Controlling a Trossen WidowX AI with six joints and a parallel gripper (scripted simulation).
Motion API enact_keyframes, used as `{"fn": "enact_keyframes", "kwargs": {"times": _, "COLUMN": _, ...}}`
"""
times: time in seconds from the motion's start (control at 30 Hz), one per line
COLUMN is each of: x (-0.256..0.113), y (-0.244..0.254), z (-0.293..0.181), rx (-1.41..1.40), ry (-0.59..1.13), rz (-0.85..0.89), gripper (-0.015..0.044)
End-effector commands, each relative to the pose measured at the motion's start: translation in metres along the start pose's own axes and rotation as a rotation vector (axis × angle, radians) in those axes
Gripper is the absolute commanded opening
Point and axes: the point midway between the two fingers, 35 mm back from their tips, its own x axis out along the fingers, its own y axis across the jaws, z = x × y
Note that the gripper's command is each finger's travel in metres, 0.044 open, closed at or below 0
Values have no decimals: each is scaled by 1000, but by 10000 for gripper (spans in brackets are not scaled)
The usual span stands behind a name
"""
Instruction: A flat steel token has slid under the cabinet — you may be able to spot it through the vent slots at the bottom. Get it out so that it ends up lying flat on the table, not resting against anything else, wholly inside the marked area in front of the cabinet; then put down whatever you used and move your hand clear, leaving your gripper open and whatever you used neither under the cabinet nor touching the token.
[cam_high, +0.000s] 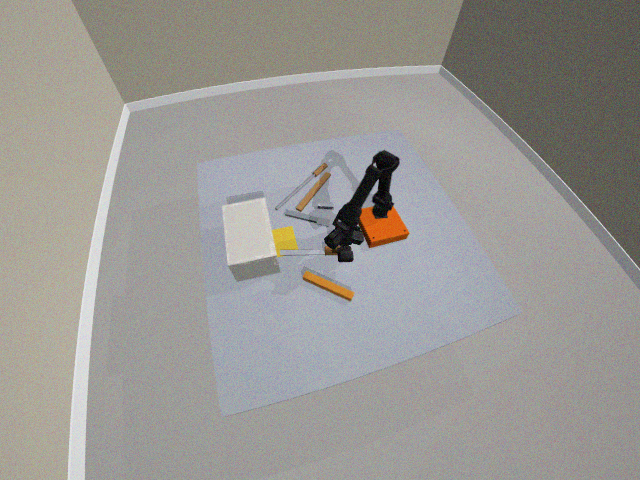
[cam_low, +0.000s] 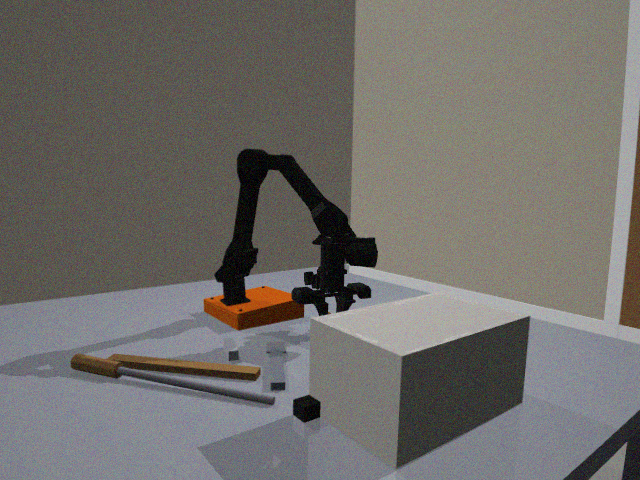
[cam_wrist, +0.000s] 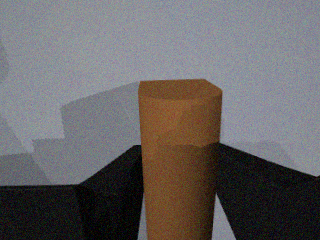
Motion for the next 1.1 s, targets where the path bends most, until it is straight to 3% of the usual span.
{"fn": "enact_keyframes", "kwargs": {"times": 0.0, "x": 0, "y": 0, "z": 0, "rx": 14, "ry": -1, "rz": 0, "gripper": 0}}
{"fn": "enact_keyframes", "kwargs": {"times": 1.07, "x": -3, "y": 0, "z": 0, "rx": 264, "ry": -1, "rz": 1, "gripper": 0}}
